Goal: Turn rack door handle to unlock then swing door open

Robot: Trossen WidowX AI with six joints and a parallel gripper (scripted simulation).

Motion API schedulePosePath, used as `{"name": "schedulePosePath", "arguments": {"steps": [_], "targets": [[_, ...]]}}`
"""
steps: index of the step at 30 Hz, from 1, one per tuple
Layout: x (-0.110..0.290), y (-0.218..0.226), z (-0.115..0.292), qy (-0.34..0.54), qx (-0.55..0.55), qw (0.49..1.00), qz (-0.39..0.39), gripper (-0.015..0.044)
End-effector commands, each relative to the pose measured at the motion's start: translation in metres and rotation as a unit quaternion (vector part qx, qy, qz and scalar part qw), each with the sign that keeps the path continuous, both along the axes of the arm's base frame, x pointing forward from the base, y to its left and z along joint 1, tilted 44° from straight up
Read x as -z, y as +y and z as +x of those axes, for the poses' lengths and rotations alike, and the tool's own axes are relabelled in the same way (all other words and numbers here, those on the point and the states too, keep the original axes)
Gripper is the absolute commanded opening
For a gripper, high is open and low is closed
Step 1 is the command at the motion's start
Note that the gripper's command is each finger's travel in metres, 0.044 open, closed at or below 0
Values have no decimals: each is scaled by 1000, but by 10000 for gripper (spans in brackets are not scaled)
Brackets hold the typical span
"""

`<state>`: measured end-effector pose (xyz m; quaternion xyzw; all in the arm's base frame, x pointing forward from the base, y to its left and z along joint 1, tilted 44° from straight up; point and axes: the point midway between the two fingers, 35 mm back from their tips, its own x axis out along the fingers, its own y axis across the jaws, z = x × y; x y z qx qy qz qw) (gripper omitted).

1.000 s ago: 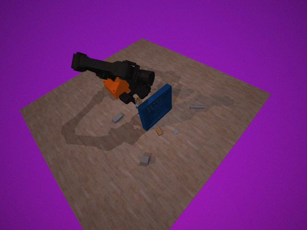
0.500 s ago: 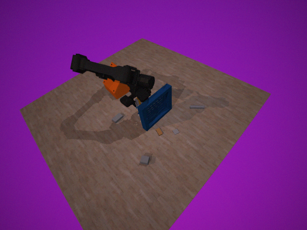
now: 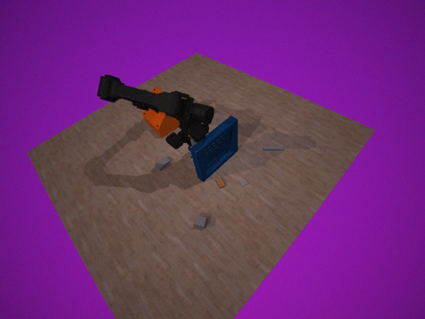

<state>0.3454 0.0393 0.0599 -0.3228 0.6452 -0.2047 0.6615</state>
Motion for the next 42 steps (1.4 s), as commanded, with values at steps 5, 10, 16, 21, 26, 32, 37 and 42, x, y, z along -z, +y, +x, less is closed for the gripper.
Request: {"name": "schedulePosePath", "arguments": {"steps": [5,10,16,21,26,32,37,42], "targets": [[0,0,1,0,-2,1000,0,42],[0,0,1,0,-2,1000,0,21],[0,0,1,-58,60,996,7,21],[0,0,1,-142,147,979,17,21],[0,0,1,-224,233,946,27,21],[0,0,1,-317,331,888,39,21],[0,0,0,-390,407,825,48,21],[0,0,0,-456,477,749,56,21]]}}
